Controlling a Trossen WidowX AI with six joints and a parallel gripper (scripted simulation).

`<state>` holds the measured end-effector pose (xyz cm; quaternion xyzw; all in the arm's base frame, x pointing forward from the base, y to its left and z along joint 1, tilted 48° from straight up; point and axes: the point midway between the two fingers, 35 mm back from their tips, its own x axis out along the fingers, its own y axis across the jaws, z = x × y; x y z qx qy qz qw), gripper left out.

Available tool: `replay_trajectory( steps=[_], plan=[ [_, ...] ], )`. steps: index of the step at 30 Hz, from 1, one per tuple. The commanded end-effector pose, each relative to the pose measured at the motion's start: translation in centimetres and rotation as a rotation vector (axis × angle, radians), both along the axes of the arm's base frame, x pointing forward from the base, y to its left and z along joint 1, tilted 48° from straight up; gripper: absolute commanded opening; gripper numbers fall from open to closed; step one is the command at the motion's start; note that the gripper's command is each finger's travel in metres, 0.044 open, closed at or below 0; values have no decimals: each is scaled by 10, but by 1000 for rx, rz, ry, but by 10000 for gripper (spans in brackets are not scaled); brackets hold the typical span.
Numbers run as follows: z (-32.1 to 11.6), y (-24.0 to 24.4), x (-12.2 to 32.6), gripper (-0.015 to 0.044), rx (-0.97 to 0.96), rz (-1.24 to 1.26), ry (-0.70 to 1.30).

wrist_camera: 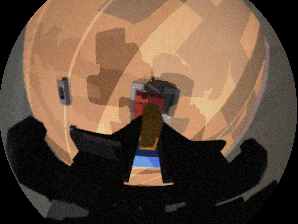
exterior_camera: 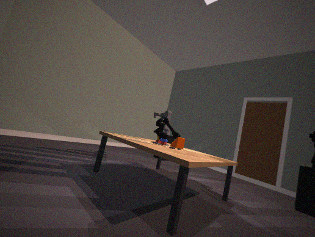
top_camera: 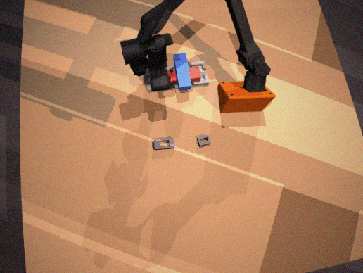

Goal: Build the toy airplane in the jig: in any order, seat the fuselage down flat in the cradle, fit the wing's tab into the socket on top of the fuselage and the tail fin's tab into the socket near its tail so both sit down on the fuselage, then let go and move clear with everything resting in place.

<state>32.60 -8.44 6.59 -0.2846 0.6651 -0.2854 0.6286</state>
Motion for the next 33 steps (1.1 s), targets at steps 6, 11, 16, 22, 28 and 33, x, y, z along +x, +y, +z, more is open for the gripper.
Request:
replay_trajectory(
  steps=[6, 11, 16, 22, 28, 33],
  plan=[
    [5, 6, 1, 67, 1, 1, 0],
    [24, 27, 3, 67, 1, 4, 2],
    [26, 30, 2, 67, 0, 4, 2],
    [24, 27, 2, 67, 1, 4, 2],
    [17, 20, 2, 67, 1, 4, 2],
    [12, 14, 2, 67, 0, 4, 2]
  ],
)
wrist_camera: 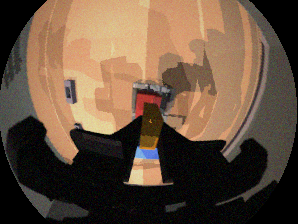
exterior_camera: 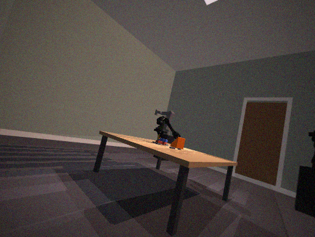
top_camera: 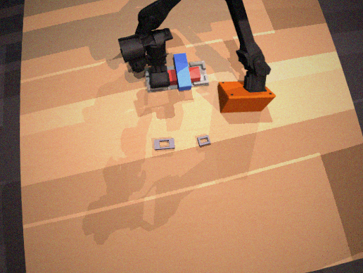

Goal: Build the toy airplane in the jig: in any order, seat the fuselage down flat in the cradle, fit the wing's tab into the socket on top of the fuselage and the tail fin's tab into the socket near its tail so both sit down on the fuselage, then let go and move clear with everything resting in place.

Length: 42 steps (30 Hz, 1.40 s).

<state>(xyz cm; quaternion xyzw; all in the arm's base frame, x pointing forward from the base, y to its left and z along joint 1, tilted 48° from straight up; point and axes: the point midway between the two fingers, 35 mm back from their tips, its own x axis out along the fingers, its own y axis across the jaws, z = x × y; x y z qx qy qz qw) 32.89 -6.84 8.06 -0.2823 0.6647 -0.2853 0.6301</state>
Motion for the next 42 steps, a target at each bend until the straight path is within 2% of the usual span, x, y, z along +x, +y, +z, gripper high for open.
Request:
replay_trajectory(
  steps=[1, 42],
  plan=[
    [-4, -3, -1, 67, -3, 6, 6],
    [-15, -16, -3, 67, -5, 6, 5]
  ],
)
